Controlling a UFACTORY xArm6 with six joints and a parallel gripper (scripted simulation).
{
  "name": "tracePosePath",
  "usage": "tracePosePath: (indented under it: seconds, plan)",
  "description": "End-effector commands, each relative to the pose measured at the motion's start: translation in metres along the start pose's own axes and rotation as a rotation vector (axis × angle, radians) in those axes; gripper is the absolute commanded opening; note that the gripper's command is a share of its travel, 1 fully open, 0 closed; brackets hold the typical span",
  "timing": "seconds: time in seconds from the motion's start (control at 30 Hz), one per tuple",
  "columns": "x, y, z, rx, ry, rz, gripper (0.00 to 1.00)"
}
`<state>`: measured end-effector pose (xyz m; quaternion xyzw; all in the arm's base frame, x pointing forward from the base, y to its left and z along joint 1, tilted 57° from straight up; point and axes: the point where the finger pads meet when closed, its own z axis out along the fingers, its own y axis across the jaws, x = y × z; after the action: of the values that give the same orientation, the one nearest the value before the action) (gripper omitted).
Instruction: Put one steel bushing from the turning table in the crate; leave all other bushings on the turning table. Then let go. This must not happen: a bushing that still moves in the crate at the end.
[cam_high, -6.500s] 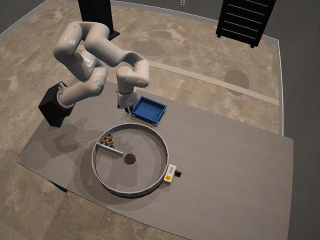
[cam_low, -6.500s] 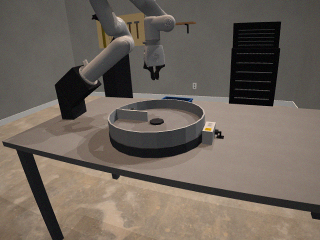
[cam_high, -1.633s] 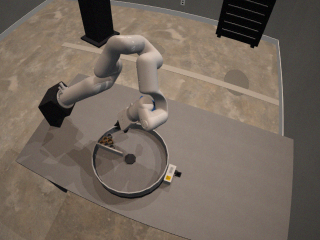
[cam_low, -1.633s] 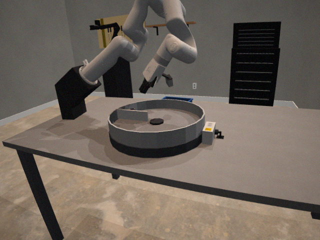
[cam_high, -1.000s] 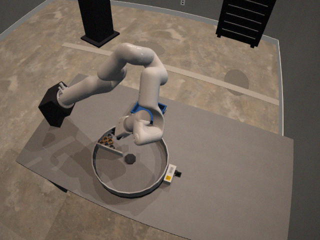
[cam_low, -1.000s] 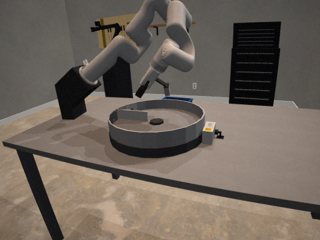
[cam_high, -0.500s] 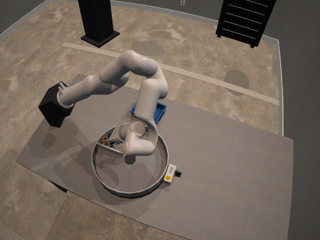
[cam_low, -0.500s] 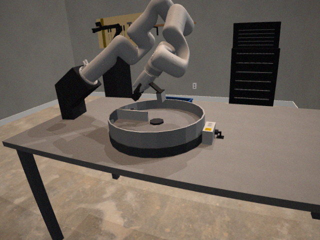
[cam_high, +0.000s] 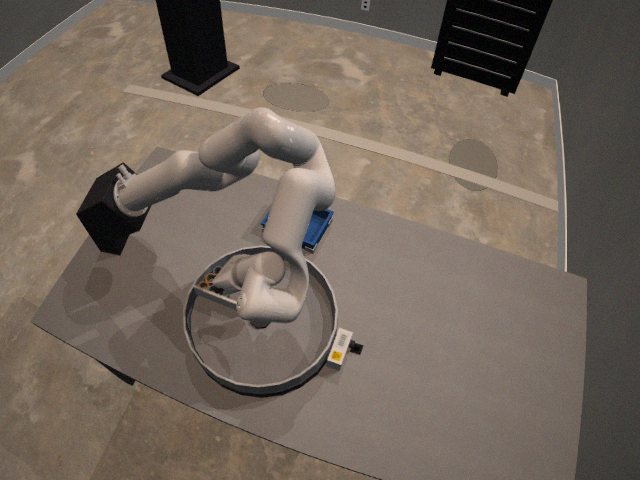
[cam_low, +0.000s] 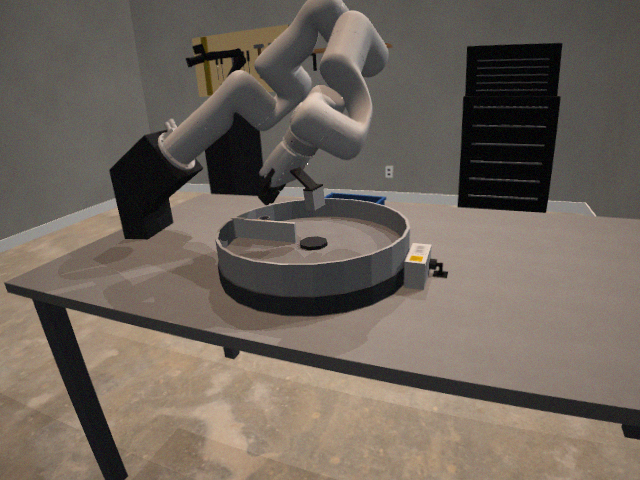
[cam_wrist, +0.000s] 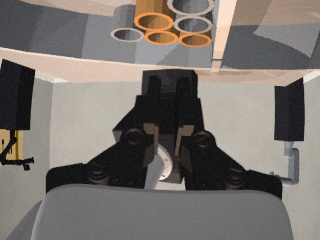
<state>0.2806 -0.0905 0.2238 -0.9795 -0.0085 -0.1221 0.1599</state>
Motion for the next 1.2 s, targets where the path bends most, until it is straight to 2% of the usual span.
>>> tracePosePath:
  seconds: [0.0,0.8,1.0,1.17]
  plan:
    - [0.000,0.001,0.000,0.001,0.001,0.004,0.10]
    - [0.001,0.000,-0.001,0.001,0.001,0.005,0.10]
    - [0.015,0.000,0.015,0.001,0.001,0.005,0.10]
    - [0.016,0.000,0.017,0.001,0.001,0.005,0.10]
